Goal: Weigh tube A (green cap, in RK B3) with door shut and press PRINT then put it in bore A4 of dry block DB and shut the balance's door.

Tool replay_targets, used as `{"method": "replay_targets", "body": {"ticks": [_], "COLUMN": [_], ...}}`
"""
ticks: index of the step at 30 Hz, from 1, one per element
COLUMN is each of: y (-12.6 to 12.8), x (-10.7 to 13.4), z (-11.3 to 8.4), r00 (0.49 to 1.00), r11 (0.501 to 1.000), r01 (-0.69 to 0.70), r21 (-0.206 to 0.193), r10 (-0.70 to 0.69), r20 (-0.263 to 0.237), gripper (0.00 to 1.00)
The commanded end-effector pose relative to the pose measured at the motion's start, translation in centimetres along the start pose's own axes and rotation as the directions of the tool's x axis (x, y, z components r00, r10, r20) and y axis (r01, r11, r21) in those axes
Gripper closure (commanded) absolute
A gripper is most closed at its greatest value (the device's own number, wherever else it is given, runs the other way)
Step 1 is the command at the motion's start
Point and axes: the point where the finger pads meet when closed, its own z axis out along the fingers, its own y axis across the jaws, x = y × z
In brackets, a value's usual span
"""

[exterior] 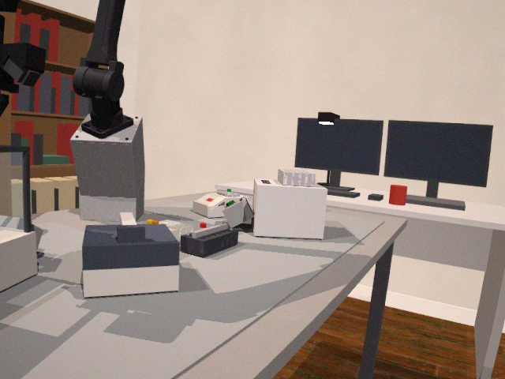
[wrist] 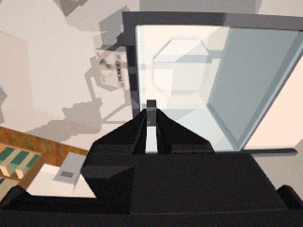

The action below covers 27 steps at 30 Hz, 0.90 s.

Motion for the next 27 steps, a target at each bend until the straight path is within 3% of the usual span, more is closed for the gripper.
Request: {"method": "replay_targets", "body": {"ticks": [1,4,5,20,22,27], "y": [0.5,0.5,-1.9,-2.1,-2.6,-2.6], "x": [-0.2,-0.2,-0.2,-0.1,0.0,0.1], "z": [-0.7,-0.7,-0.7,-0.9,-2.6,-3.5], "r00": [1.0,1.0,1.0,1.0,1.0,1.0], "r11": [1.0,1.0,1.0,1.0,0.999,0.999], "r01": [0.003,0.003,0.005,0.005,0.01,0.009], "r21": [0.002,0.002,0.014,0.014,0.05,0.051], "r10": [-0.003,-0.003,-0.005,-0.005,-0.01,-0.009], "r20": [0.008,0.008,0.008,0.006,0.003,0.001], "gripper": [0.94,0.94,0.7,0.7,0.7,0.7]}}
